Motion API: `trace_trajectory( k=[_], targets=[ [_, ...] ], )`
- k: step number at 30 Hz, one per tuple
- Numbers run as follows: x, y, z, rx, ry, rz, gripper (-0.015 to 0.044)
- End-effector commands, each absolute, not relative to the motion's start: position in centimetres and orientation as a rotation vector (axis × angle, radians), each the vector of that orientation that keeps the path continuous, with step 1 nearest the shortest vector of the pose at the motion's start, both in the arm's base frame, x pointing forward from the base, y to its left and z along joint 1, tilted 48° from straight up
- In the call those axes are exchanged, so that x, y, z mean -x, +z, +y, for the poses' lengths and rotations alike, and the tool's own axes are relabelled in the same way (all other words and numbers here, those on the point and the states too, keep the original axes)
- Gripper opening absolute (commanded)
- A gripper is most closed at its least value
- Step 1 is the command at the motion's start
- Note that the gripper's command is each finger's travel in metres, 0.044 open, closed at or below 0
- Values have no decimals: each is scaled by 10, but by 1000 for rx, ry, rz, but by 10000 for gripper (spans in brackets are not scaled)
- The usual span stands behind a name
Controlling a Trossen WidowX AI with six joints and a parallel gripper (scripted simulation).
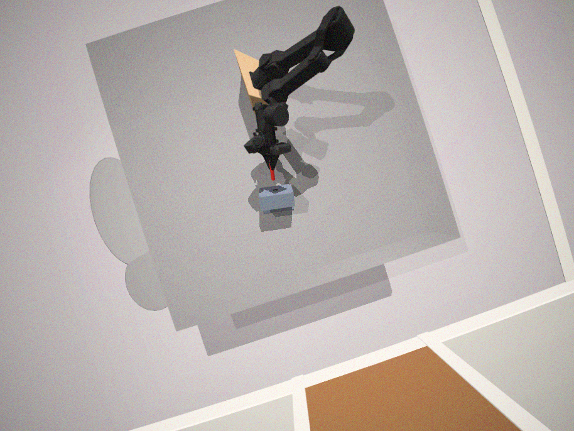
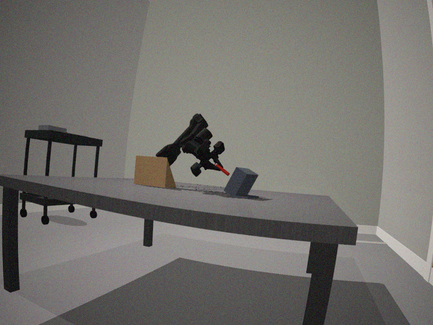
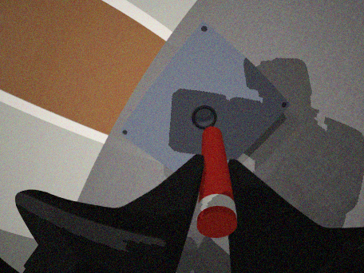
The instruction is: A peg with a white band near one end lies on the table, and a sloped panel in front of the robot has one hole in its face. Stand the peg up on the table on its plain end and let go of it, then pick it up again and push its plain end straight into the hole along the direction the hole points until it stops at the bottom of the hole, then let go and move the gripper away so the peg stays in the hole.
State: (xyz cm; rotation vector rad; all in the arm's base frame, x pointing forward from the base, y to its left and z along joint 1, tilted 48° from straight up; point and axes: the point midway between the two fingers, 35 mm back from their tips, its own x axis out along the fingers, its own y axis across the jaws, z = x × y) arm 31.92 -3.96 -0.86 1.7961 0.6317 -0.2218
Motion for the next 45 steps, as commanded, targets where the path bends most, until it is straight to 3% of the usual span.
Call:
trace_trajectory(
  k=[1,45],
  targets=[
    [-320,-10,-39,-1805,-229,621,0],
    [-343,-22,-26,-1806,-193,563,0]
  ],
)
